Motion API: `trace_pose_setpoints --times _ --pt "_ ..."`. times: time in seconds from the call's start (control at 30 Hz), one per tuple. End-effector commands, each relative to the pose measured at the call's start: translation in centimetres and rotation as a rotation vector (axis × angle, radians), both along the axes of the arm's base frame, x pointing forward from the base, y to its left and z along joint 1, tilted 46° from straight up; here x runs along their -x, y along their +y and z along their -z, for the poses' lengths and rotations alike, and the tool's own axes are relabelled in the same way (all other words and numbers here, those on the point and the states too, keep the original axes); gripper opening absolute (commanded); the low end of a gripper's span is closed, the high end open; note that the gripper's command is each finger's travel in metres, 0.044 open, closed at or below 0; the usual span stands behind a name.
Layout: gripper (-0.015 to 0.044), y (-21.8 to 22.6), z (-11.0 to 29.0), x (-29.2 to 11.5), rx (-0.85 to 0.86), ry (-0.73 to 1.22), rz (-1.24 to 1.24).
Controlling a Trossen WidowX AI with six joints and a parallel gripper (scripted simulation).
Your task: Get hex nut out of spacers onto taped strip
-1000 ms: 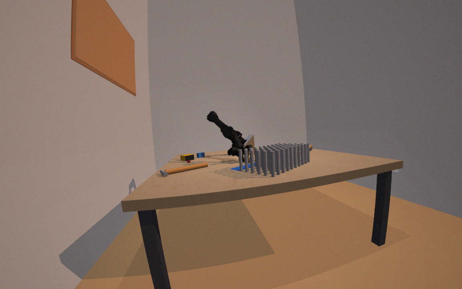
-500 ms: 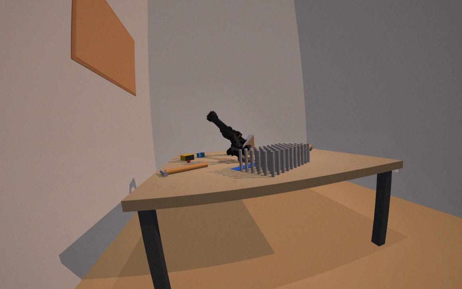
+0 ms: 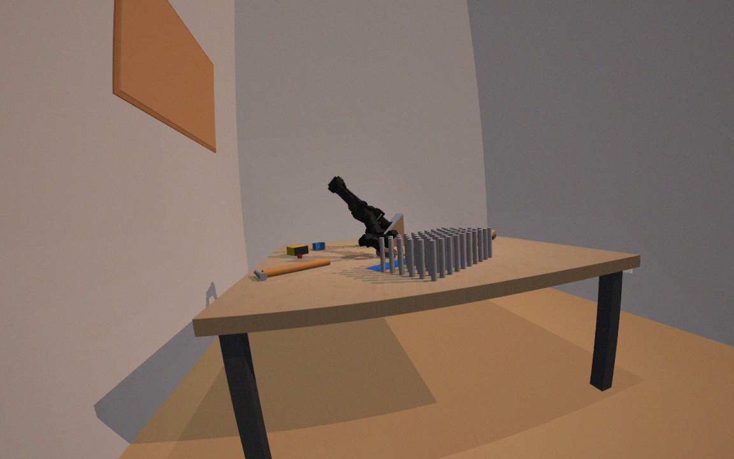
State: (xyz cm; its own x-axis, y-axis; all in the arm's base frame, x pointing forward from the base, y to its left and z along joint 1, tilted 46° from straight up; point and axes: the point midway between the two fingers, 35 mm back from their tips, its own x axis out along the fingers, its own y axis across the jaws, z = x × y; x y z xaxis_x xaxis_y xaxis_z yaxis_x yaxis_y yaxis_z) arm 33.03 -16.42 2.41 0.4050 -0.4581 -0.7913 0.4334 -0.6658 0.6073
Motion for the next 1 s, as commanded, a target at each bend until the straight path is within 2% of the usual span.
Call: trace_pose_setpoints --times 0.0,0.97 --pt "0.0000 0.0 -0.1 0.4 -0.001 0.004 -0.007" --pt "0.0000 -0.4 -0.8 2.0 -0.001 0.005 -0.007"
